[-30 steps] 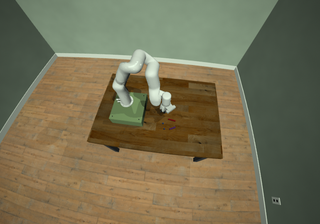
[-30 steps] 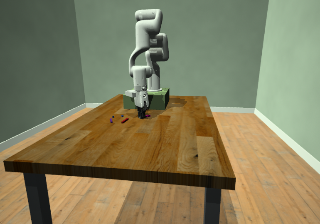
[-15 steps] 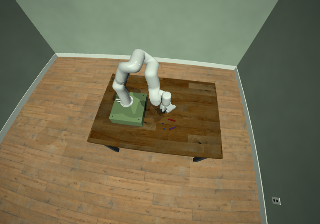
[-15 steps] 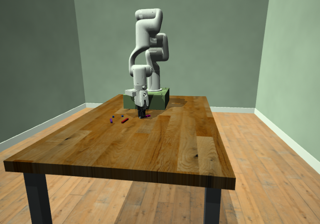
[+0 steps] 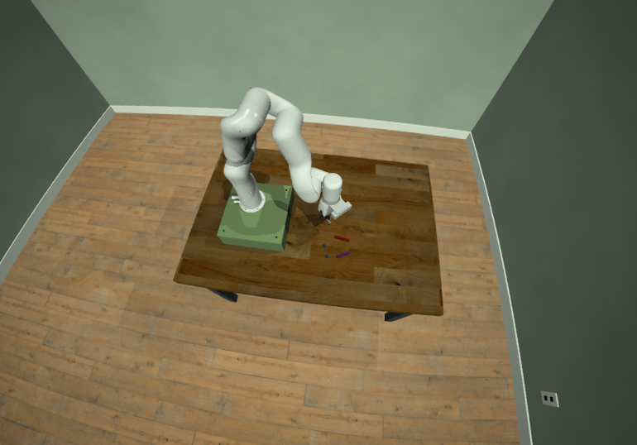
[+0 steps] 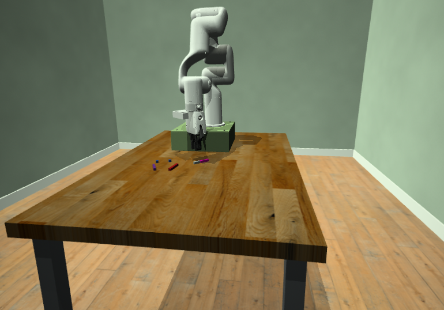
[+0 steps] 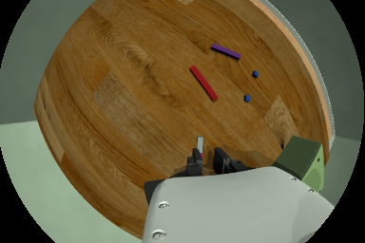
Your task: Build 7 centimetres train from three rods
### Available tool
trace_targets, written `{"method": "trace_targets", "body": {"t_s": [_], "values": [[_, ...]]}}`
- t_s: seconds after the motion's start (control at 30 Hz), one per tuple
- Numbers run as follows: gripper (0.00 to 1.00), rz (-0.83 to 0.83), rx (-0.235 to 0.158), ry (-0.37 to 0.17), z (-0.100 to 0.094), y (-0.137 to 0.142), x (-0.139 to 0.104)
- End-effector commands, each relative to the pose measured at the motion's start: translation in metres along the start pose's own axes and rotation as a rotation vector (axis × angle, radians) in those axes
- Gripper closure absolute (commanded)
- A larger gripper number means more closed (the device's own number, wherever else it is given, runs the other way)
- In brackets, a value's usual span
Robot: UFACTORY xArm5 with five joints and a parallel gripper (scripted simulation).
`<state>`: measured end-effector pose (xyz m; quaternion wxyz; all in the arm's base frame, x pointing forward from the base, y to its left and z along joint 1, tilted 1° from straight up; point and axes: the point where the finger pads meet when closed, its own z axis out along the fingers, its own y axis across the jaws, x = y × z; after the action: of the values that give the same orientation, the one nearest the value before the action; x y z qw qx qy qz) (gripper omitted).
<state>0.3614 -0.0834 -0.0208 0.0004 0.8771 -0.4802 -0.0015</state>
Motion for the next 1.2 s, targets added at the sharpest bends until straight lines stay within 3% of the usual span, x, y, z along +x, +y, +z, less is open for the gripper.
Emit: {"method": "trace_targets", "body": {"t_s": [0.0, 0.33, 0.37, 1.17], "values": [[0.76, 0.000, 0.002, 0.002, -0.016, -0.001, 0.000], [0.76, 0.000, 0.002, 0.002, -0.028, -0.001, 0.000], [0.00, 0.000, 0.002, 0.002, -0.028, -0.001, 0.000], [0.00, 0.000, 0.002, 0.002, -0.031, -0.001, 0.000]]}}
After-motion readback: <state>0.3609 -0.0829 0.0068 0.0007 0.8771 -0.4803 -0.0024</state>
